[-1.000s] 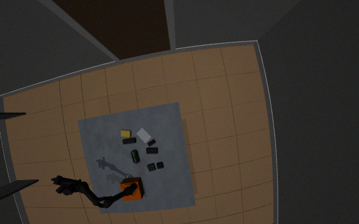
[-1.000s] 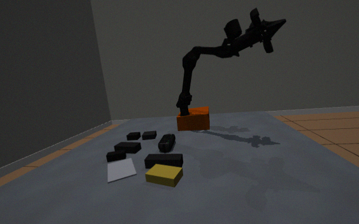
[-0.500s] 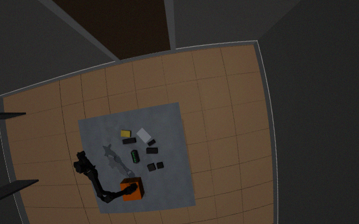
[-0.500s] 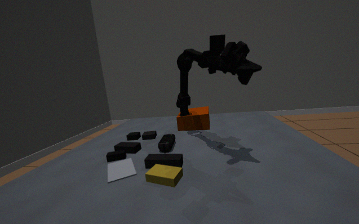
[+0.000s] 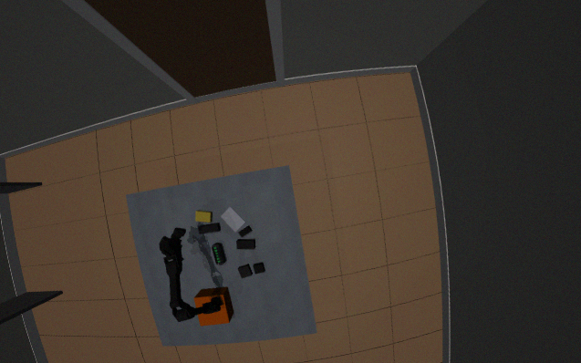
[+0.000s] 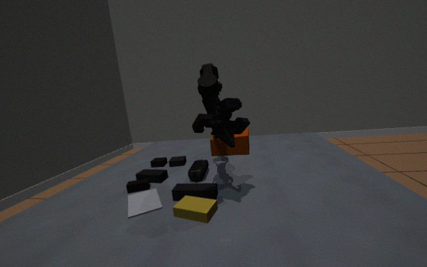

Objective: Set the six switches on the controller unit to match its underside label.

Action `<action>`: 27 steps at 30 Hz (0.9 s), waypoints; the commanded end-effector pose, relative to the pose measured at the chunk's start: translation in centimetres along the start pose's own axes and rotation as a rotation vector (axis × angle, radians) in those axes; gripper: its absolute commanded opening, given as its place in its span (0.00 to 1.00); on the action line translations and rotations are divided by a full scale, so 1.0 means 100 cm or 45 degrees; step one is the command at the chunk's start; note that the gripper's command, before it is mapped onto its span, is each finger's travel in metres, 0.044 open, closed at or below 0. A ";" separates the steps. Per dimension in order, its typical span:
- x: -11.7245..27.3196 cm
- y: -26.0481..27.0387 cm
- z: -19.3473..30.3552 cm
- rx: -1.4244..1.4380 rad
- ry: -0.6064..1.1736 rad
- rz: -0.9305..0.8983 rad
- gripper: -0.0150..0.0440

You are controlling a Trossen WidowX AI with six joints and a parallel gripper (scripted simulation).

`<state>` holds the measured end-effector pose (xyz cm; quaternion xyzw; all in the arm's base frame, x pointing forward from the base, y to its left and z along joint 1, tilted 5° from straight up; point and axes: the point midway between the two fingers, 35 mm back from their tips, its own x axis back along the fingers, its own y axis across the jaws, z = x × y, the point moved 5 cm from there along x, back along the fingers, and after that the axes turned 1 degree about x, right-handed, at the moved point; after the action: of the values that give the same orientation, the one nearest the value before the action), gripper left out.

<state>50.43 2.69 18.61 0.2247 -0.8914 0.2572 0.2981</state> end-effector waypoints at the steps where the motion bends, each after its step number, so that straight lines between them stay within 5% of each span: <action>1: 0.003 -0.018 0.065 -0.206 0.222 -0.050 0.25; 15: 0.088 -0.036 0.257 -1.062 0.878 -0.214 0.25; 27: 0.092 -0.034 0.266 -1.109 0.906 -0.226 0.25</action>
<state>34.82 -17.97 7.89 0.0561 -0.7433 -0.0944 0.6598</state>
